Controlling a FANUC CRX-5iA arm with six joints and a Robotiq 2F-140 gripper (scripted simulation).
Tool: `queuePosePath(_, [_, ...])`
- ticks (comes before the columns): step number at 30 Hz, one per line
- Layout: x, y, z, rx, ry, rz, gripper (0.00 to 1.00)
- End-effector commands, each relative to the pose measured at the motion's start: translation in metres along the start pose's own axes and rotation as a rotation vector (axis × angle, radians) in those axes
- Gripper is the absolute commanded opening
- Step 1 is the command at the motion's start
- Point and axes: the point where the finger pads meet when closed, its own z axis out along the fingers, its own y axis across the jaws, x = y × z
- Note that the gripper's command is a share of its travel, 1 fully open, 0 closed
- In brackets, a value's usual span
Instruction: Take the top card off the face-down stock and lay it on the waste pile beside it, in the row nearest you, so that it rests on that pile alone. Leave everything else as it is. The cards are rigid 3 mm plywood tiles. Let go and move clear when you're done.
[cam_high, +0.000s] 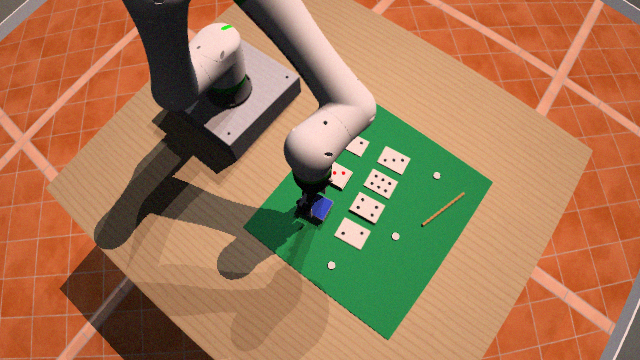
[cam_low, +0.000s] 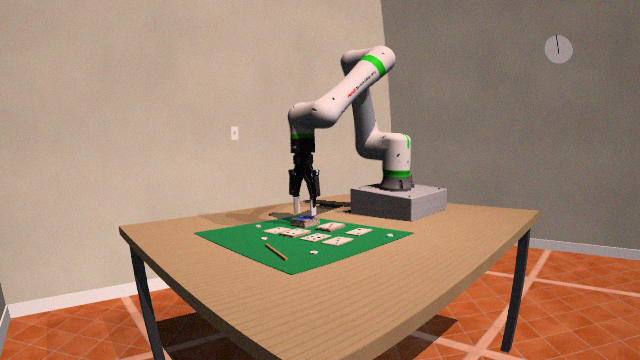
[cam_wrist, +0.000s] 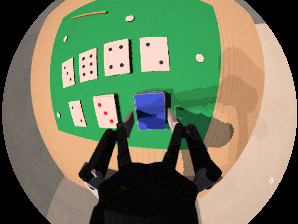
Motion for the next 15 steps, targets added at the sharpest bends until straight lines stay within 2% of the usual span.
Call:
queuePosePath(1, [0.0002,0.0001,-0.0002,0.0,0.0,0.0,0.5])
queuePosePath(5, [0.0002,0.0001,-0.0002,0.0,0.0,0.0,0.5])
queuePosePath(6, [0.0002,0.0001,-0.0002,0.0,0.0,0.0,0.42])
queuePosePath(15, [0.0002,0.0001,-0.0002,0.0,0.0,0.0,0.42])
